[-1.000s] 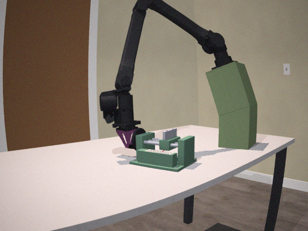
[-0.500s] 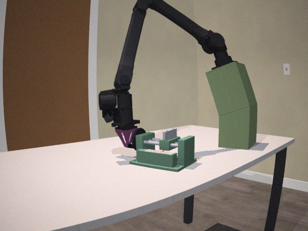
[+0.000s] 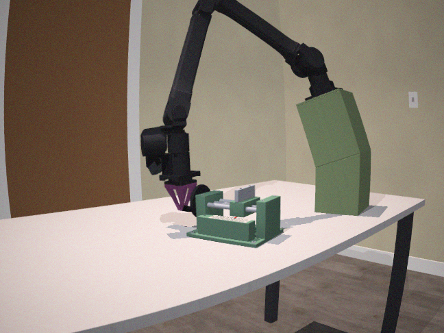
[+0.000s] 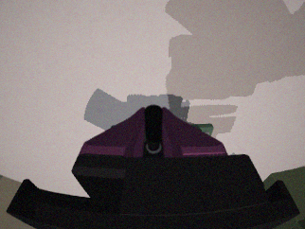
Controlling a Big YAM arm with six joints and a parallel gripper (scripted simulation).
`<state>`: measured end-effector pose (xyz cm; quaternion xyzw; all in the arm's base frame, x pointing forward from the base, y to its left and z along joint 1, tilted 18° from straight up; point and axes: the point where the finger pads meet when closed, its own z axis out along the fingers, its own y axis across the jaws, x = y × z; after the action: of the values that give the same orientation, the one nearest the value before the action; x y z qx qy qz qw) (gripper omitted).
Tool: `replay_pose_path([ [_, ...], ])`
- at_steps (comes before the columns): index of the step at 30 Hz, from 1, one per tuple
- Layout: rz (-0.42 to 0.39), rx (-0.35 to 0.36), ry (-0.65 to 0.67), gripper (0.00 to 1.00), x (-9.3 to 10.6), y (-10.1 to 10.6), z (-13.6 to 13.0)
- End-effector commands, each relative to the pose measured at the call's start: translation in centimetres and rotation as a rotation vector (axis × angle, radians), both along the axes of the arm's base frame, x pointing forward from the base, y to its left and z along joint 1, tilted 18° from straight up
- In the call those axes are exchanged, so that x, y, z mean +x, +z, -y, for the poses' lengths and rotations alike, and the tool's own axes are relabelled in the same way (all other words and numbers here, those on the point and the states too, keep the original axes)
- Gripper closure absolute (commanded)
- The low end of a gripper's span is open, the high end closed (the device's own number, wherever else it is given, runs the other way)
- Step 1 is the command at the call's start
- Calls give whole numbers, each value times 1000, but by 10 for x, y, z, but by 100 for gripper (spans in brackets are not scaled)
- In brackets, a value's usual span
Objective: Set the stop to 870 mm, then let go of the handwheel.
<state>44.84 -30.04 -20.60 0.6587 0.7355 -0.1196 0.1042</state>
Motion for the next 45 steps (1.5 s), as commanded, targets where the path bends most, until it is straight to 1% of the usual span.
replay_pose_path([
  [1, 87, -28, 25, 94, 46, 34, -3],
  [8, 79, -24, 25, 94, 44, 41, -7],
  [11, 67, -18, 25, 94, 37, 41, -11],
  [17, 86, -27, 25, 94, 41, 42, -10],
  [20, 68, -18, 25, 94, 32, 40, -14],
  [26, 53, -11, 24, 94, 24, 49, -19],
  [30, 53, -11, 24, 94, 23, 51, -20],
  [31, 59, -14, 24, 94, 26, 53, -18],
  [34, 65, -17, 24, 94, 27, 54, -18],
  [37, 61, -15, 25, 94, 23, 54, -19],
  [45, 58, -17, 40, 94, 9, 67, -21],
])
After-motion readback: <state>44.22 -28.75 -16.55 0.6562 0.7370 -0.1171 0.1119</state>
